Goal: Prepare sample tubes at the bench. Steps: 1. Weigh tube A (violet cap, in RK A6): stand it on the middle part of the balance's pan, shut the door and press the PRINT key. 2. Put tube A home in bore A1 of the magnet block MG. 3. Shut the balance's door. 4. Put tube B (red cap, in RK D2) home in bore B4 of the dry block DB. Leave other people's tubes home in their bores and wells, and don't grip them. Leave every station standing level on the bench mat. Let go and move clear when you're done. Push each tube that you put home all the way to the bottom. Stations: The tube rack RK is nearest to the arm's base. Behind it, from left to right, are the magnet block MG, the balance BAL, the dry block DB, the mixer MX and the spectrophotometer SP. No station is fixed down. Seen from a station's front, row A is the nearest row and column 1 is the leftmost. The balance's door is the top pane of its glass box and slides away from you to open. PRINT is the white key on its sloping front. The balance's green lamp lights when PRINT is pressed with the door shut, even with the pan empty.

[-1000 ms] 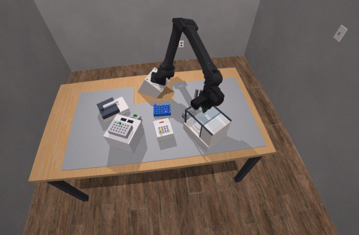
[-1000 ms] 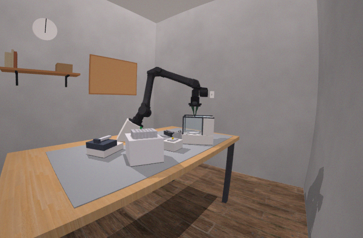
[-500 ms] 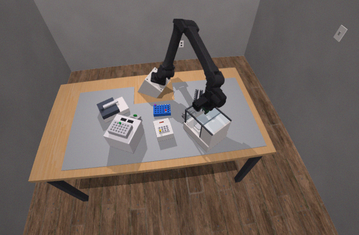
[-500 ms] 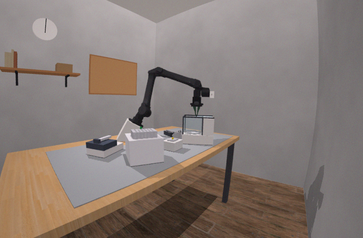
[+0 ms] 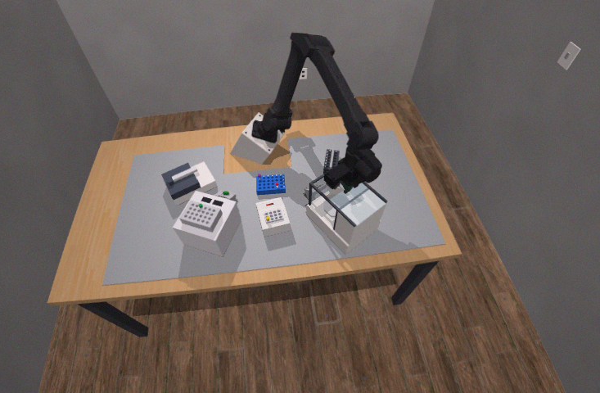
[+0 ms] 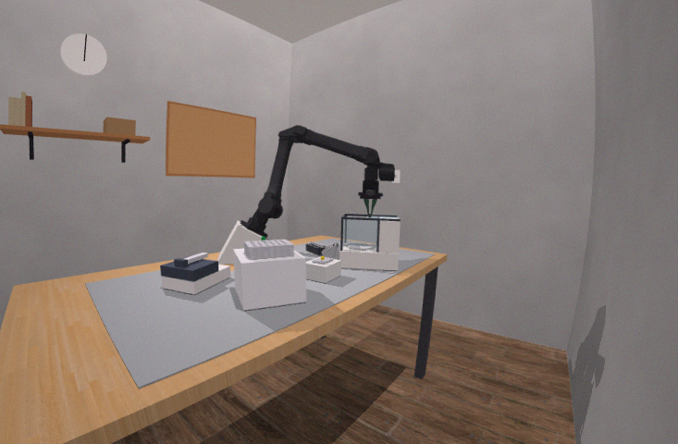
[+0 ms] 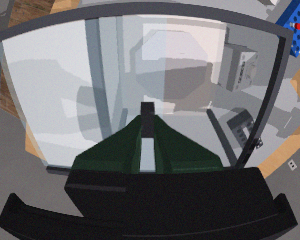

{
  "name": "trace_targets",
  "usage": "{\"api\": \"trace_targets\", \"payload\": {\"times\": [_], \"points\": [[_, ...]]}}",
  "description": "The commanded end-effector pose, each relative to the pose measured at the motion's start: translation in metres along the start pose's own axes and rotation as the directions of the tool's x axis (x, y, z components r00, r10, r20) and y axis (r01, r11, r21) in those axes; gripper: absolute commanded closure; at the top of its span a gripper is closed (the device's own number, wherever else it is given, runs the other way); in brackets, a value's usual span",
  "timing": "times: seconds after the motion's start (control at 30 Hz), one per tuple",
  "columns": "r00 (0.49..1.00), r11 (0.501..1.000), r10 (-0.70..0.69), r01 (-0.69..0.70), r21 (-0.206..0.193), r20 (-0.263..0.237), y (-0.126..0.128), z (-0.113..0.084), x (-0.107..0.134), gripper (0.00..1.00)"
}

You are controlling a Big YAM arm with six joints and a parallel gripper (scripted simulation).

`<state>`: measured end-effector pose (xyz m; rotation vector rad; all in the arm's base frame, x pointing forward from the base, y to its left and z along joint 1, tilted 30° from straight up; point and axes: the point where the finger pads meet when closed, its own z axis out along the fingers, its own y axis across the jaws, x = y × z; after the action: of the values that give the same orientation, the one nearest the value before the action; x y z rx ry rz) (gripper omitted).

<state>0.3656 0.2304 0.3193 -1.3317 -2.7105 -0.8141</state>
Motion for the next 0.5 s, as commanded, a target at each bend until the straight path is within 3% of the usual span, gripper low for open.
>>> {"api": "trace_targets", "payload": {"times": [0.0, 0.47], "points": [[1.000, 0.999, -0.006, 0.006, -0.032, 0.006, 0.026, -0.012, 0.004, 0.94], [1.000, 0.999, -0.005, 0.006, -0.032, 0.006, 0.037, -0.012, 0.004, 0.94]]}}
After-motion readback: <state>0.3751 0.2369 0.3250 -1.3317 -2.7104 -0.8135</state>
